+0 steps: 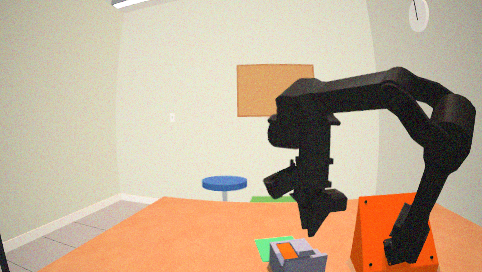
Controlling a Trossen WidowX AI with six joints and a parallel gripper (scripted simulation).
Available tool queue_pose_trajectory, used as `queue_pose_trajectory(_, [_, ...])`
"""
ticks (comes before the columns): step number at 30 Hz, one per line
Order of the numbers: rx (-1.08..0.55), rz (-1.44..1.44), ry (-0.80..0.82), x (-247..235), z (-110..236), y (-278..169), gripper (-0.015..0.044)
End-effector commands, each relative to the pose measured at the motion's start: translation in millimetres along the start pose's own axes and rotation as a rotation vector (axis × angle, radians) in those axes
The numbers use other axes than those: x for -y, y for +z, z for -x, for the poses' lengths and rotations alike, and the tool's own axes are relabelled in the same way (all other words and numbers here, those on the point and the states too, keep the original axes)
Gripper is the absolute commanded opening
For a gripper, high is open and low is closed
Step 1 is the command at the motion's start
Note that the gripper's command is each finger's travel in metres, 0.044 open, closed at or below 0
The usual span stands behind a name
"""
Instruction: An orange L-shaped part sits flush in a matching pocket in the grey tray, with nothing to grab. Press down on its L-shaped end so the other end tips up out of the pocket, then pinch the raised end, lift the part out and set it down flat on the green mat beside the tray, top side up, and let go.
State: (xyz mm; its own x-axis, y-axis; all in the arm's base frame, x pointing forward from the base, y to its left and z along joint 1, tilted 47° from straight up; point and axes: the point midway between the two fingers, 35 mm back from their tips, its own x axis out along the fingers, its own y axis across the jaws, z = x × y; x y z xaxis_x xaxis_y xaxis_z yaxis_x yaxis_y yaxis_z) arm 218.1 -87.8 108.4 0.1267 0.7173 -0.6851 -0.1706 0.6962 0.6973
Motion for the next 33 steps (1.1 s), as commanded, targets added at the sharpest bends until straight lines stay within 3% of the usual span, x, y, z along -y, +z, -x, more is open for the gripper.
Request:
queue_pose_trajectory(1, [-0.022, 0.025, 0.002, -1.3, 0.5, 2.7, 0.0180])
queue_pose_trajectory(5, [-0.022, 0.025, 0.000, -0.4, -12.1, 3.8, 0.0180])
queue_pose_trajectory(11, [-0.020, 0.026, 0.003, -1.7, -71.1, 1.8, 0.0180])
queue_pose_trajectory(33, [-0.020, 0.026, 0.002, -1.6, -87.3, 1.7, 0.0180])
